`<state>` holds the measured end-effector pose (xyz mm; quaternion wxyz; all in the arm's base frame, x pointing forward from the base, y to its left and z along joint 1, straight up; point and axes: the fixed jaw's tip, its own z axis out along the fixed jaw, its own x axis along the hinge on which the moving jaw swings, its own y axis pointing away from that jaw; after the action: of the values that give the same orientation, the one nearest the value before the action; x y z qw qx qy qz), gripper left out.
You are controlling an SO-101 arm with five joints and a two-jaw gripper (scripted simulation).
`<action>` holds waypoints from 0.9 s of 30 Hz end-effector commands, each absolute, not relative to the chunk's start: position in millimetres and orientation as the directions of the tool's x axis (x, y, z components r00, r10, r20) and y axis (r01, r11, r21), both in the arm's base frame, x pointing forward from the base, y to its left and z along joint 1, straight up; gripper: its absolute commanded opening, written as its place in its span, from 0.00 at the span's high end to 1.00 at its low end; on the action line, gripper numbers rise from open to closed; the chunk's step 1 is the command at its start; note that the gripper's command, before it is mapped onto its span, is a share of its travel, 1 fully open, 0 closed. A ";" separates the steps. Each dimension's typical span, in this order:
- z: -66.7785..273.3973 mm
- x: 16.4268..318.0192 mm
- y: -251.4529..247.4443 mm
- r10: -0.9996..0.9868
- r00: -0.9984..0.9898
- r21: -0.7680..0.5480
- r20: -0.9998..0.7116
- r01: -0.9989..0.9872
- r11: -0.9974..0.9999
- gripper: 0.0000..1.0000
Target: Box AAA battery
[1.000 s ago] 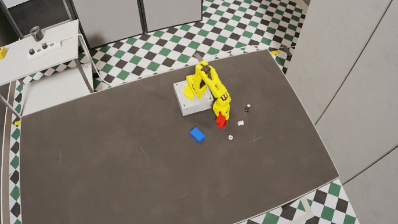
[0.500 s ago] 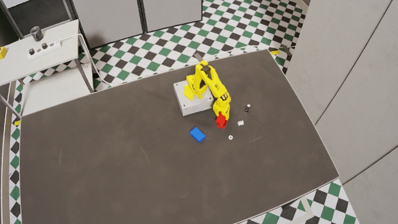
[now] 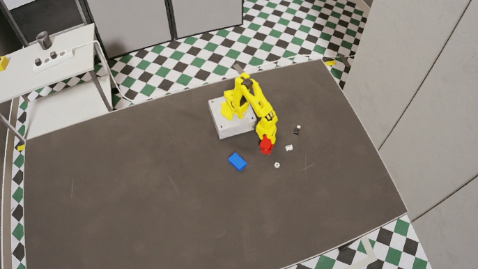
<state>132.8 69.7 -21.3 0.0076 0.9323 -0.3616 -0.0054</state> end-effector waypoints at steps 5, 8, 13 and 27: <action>-18.8 135.3 71.5 -0.674 0.739 0.002 -0.001 -0.674 -0.739 0.77; -18.8 135.3 71.5 -0.674 0.739 0.002 -0.001 -0.674 -0.739 0.77; -19.1 135.3 71.5 -0.674 0.739 0.002 -0.001 -0.674 -0.739 0.77; -23.2 135.5 71.5 -0.674 0.739 0.002 -0.001 -0.674 -0.739 0.77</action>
<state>134.8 70.8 -21.4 0.0021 0.9323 -0.3616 -0.0009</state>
